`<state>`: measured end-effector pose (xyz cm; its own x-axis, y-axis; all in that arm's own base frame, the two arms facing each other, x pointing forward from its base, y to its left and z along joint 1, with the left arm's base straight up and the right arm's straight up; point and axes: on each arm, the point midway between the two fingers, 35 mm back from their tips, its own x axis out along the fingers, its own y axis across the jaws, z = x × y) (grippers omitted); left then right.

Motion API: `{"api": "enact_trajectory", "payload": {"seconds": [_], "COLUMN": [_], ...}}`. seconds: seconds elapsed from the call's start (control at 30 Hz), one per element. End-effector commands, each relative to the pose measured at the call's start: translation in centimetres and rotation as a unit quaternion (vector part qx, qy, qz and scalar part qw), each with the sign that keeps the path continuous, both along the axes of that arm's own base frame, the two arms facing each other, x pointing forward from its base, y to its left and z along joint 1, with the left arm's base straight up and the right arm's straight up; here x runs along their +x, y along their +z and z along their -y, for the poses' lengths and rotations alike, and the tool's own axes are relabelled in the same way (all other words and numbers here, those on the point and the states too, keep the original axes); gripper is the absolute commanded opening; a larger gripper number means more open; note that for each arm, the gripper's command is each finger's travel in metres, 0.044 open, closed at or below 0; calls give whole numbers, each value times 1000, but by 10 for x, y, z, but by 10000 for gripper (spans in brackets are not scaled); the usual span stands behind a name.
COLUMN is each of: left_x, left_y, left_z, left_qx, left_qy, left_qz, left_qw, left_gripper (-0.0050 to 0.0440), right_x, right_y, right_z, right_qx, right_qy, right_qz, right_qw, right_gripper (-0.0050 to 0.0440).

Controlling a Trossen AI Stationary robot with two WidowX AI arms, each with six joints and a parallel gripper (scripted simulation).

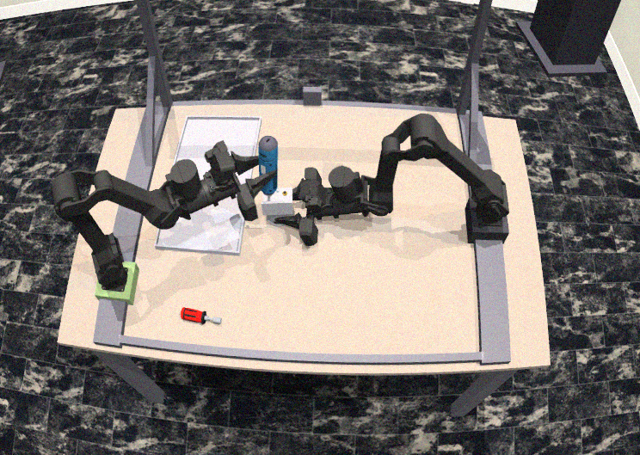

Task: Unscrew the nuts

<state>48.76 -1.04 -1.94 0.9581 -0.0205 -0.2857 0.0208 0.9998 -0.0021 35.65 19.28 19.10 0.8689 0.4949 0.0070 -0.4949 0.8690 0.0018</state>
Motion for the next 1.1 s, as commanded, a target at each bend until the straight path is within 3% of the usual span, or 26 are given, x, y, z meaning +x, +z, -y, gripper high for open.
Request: {"api": "enact_trajectory", "payload": {"seconds": [0.0, 1.07], "left_x": [5, 5], "left_y": [14, 14], "left_z": [0, 0], "left_qx": [1, 1], "left_qy": [0, 0], "left_qz": [18, 18], "left_qw": [1000, 1000], "left_gripper": [242, 242], "right_x": [6, 5], "right_y": [23, 31], "right_z": [-2, -7], "right_qx": [16, 17], "right_qy": [-2, 0], "right_qz": [27, 30], "right_qw": [1000, 999], "right_gripper": [163, 163]}}
